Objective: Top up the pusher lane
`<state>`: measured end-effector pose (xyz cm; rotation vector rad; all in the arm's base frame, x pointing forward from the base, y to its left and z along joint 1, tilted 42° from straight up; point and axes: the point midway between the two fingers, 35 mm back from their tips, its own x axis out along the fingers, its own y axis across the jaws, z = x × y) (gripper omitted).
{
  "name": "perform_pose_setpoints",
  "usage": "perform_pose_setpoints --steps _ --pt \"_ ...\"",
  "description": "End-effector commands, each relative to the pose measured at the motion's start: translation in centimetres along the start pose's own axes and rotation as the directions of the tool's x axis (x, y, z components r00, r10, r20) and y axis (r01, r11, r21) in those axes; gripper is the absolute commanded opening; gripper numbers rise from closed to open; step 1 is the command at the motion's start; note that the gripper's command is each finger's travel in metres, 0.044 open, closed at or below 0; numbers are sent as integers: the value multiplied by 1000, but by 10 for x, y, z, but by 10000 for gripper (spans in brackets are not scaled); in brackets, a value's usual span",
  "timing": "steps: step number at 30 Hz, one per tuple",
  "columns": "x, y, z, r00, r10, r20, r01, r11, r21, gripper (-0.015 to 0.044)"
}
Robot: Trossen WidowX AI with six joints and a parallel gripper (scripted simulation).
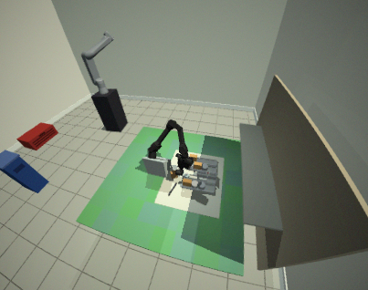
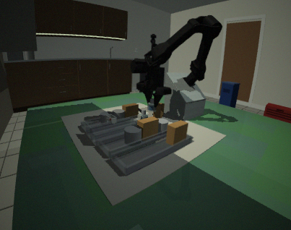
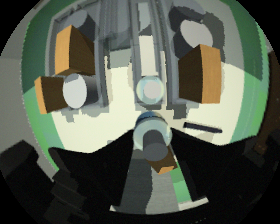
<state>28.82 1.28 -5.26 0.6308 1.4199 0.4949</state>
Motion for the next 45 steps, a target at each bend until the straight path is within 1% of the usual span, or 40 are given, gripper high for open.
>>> perform_pose_setpoints --steps 1,8,45 --pt "5 -4 1 1000 -2 2 2 1000 -7 0" --pt "25 -3 0 1000 -1 2 1 1000 -7 0" --pt "25 -3 14 1000 -1 3 1 1000 -7 0"
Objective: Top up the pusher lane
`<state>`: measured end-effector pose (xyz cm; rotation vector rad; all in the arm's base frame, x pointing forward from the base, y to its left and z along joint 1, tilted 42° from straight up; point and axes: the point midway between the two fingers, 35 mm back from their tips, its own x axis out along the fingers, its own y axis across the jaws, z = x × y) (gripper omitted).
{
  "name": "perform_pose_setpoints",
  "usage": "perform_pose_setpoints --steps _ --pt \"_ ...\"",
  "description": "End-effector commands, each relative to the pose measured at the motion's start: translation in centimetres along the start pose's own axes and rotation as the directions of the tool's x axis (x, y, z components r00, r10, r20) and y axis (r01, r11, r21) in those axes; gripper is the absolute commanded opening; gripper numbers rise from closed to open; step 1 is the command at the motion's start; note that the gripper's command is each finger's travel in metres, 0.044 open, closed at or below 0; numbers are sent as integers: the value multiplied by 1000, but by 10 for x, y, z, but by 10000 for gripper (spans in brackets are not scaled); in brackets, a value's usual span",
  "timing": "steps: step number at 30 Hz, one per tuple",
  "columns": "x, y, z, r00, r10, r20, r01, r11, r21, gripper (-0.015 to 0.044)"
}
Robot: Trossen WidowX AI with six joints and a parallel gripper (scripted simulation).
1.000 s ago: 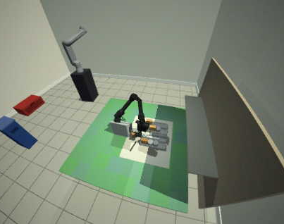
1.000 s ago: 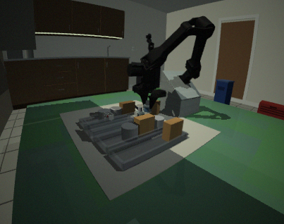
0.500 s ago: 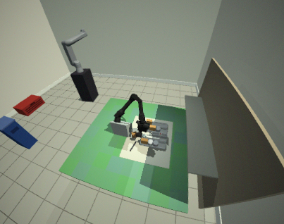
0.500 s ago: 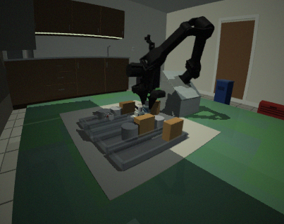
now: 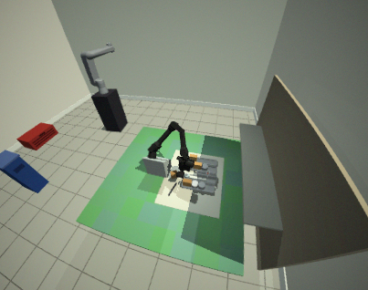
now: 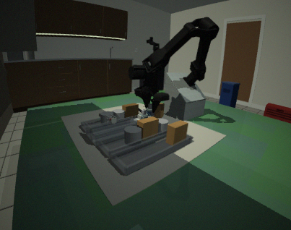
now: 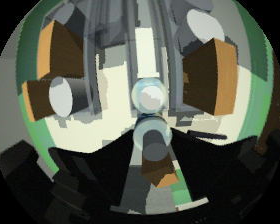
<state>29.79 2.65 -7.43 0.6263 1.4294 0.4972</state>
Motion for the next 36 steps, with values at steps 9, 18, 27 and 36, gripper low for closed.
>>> perform_pose_setpoints --steps 9,18,27,36 --pt "-1 1 10 1000 2 13 -2 1000 -6 0" --pt "-1 1 14 1000 2 13 -2 1000 -7 0" --pt "-1 1 18 1000 2 13 -2 1000 -7 0" --pt "-1 1 22 1000 2 13 -2 1000 -7 0"
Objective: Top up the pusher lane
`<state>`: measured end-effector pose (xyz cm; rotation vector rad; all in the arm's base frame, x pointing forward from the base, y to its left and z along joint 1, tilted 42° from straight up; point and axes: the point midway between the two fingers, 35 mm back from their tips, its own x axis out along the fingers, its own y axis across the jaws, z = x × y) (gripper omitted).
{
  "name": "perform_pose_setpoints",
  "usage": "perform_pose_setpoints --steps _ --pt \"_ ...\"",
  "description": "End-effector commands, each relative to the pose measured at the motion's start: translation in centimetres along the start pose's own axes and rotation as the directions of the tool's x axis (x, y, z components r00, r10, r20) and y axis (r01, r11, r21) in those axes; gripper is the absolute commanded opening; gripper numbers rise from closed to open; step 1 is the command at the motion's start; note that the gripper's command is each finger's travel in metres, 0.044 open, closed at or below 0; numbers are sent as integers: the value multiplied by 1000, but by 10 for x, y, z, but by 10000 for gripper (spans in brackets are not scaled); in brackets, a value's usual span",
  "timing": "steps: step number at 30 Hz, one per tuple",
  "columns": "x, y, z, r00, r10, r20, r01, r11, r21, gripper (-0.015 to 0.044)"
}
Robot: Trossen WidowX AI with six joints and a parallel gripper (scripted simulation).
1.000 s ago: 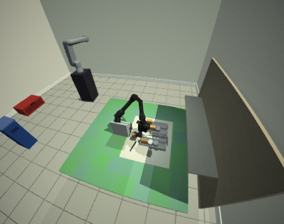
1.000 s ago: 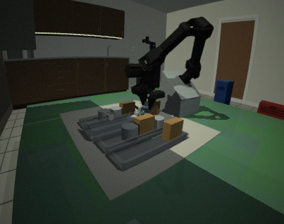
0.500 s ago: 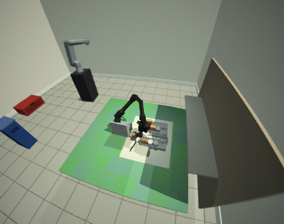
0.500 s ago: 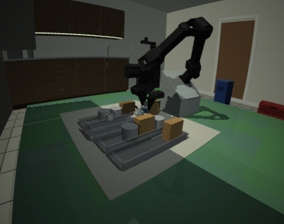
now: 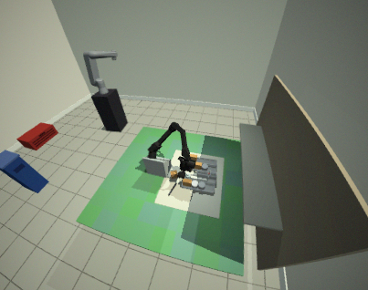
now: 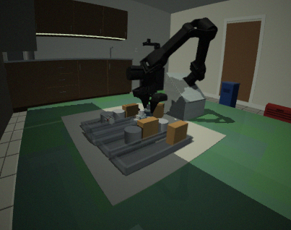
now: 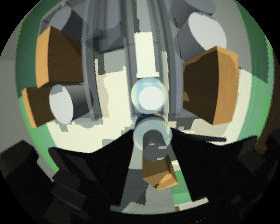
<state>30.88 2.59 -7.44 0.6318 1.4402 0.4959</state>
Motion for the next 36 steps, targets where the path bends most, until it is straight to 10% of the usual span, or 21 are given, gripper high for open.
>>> perform_pose_setpoints --steps 1,36 --pt "-2 1 11 1000 1 22 -1 1000 -15 0" --pt "-4 2 26 1000 1 23 -1 1000 -16 0"
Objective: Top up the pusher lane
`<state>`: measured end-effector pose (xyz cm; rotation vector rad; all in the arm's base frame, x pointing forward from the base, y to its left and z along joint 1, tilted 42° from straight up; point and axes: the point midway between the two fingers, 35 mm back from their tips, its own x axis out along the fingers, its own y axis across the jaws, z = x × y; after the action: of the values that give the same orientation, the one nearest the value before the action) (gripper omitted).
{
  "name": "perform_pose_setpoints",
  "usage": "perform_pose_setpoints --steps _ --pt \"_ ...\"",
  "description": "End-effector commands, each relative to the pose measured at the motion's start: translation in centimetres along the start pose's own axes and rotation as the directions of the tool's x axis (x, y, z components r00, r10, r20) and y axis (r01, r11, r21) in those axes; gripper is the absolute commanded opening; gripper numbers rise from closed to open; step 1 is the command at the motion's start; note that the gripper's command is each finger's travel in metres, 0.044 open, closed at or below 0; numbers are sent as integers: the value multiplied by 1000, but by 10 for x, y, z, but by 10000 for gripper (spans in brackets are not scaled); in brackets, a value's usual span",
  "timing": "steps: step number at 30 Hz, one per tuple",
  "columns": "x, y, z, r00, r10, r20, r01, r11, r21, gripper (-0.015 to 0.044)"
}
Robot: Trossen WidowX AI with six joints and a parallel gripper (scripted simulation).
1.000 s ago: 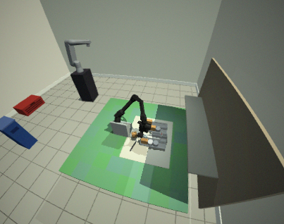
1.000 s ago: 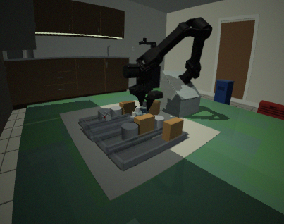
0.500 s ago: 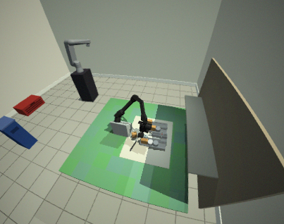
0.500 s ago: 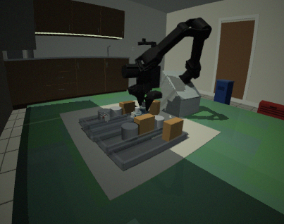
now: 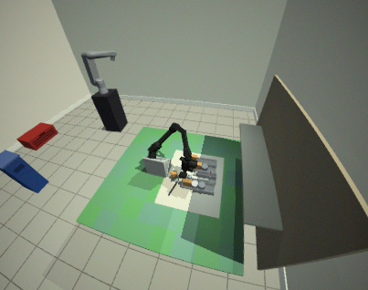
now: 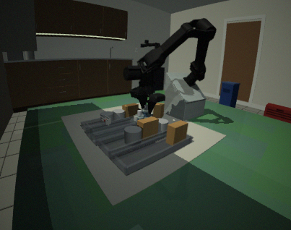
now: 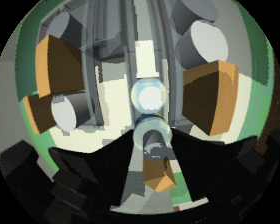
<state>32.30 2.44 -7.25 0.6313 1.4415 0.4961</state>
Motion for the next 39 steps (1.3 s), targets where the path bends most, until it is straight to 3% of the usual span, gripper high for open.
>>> perform_pose_setpoints --steps 1,39 --pt "-3 1 12 1000 2 24 -1 1000 -16 0" --pt "-7 3 27 1000 2 25 -1 1000 -16 0"
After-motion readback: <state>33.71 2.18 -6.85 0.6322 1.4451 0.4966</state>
